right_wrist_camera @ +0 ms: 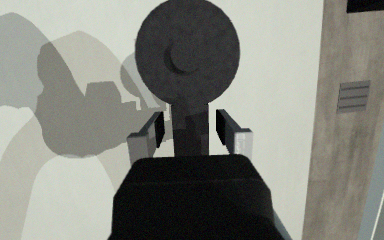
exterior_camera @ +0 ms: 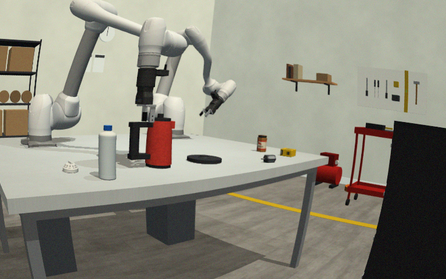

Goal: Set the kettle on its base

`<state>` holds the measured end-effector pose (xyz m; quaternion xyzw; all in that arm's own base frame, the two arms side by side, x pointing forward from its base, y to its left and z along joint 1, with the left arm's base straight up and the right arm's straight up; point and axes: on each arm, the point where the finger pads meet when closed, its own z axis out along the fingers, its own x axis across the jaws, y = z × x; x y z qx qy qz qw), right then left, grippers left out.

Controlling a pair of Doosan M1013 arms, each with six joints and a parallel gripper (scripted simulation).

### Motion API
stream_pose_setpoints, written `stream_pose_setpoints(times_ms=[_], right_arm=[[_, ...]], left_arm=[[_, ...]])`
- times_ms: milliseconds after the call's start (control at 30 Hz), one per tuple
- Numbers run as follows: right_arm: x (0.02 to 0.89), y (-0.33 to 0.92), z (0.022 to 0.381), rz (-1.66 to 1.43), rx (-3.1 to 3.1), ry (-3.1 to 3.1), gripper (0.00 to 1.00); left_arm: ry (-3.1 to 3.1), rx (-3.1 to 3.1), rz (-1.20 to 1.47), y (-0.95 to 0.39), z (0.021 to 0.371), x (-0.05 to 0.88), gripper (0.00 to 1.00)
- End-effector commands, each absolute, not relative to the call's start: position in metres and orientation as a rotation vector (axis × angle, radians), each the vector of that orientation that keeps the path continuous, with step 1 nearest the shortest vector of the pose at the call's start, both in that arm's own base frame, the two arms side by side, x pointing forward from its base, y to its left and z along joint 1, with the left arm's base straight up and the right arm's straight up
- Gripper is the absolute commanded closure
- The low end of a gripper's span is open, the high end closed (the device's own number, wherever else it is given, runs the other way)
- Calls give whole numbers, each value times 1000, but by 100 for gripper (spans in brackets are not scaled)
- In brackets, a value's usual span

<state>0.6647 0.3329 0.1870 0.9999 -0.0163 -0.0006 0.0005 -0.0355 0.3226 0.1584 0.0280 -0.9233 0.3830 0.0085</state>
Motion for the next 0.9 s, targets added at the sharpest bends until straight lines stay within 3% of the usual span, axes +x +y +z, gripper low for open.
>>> stream_pose_setpoints(times_ms=[0,867], right_arm=[[665,333,183,0,3141,-51,0],[665,333,161,0,3141,-51,0]], left_arm=[[-2885,88,1195,323,159,-36,0],[-2885,88,1195,323,159,-36,0]])
